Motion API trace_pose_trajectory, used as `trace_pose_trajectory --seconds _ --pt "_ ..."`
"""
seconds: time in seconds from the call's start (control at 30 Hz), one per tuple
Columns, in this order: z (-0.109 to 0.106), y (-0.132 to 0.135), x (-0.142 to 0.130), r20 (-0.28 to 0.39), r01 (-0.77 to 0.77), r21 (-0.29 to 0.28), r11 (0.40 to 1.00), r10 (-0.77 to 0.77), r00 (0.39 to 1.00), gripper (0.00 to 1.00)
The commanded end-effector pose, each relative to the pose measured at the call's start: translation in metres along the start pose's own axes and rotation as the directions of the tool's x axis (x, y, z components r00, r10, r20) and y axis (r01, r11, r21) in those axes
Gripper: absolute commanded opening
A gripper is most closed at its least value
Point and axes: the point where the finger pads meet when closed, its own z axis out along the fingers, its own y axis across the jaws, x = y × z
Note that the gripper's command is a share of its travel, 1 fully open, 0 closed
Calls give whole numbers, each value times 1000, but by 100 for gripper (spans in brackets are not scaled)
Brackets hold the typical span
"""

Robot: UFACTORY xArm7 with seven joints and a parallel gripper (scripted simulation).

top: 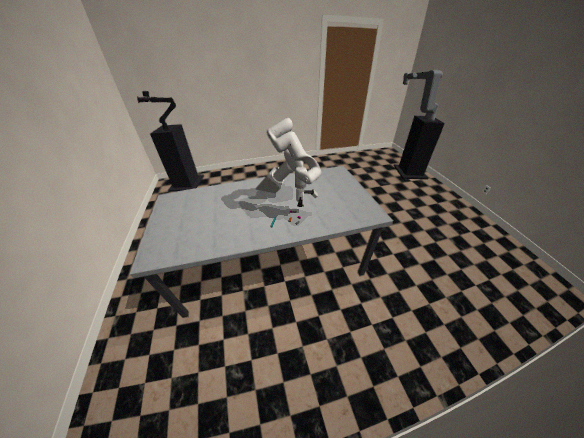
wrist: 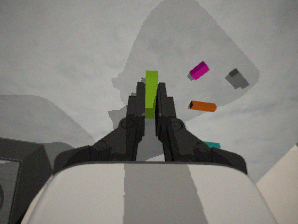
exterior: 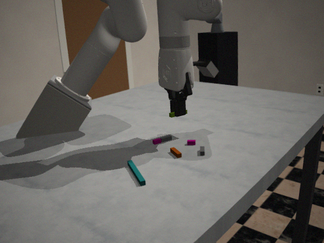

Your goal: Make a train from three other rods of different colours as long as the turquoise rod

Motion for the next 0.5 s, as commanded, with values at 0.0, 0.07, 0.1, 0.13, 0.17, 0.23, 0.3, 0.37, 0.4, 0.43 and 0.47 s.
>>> trace_pose_trajectory --seconds 0.0,0.07,0.1,0.13,0.17,0.23,0.3,0.37,0.4,0.43,0.47 --pt "17 2 0 0 -1 -2 1000 1 1000 4" --pt "25 2 0 0 -1 -2 1000 1 1000 4" --pt "28 2 0 0 -1 -2 1000 1 1000 4" --pt "32 2 0 0 -1 -2 1000 1 1000 4" --pt "35 2 0 0 -1 -2 1000 1 1000 4" --pt "35 2 0 0 -1 -2 1000 1 1000 4" --pt "40 2 0 0 -1 -2 1000 1 1000 4" --pt "43 2 0 0 -1 -2 1000 1 1000 4" --pt "45 2 0 0 -1 -2 1000 1 1000 4" --pt "45 2 0 0 -1 -2 1000 1 1000 4" --pt "46 2 0 0 -1 -2 1000 1 1000 4"
